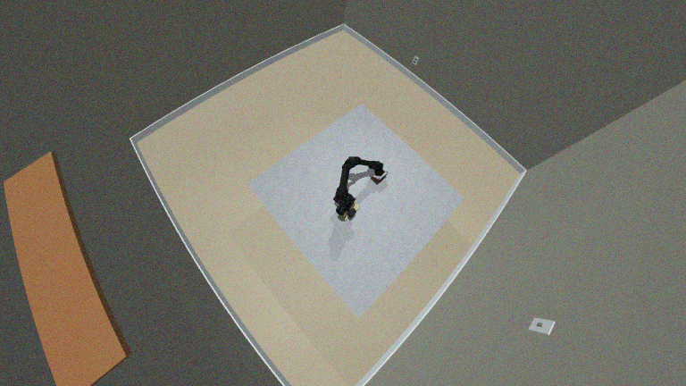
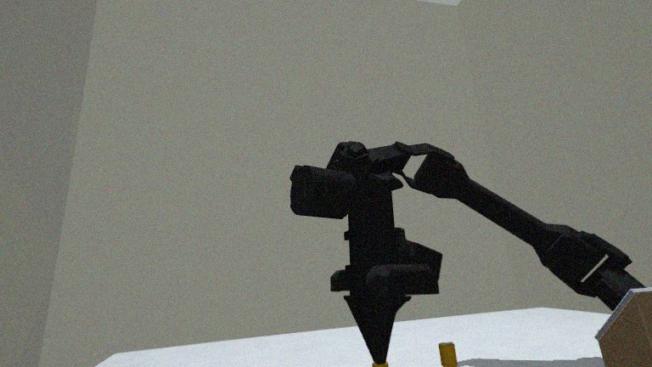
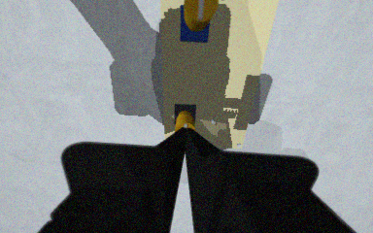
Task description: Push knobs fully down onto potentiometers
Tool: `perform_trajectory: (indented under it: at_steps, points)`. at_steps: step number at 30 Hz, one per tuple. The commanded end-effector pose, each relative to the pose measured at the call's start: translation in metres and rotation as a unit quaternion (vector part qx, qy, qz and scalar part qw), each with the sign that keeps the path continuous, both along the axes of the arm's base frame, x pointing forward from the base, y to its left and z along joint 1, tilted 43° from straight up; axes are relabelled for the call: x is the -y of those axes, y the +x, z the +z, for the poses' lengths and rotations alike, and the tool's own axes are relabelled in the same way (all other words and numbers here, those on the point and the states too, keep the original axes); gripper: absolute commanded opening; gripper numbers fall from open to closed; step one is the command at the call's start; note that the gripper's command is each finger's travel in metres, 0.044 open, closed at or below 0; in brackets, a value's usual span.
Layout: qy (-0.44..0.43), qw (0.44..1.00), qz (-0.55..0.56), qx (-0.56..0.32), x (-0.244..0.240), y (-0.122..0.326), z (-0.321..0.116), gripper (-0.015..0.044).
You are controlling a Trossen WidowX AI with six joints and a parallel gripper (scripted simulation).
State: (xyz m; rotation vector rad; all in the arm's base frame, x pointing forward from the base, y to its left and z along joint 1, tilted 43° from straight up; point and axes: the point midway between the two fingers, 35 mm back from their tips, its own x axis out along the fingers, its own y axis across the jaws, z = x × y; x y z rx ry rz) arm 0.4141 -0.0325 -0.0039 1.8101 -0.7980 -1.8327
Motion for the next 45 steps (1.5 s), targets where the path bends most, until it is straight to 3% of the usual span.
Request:
perform_trajectory:
  at_steps: [1,45]
  points:
    - [-0.005,1.000,-0.022,-0.003,0.022,0.000,-0.017,0.0000]
    - [-0.004,1.000,-0.022,-0.003,0.007,0.003,-0.002,0.0000]
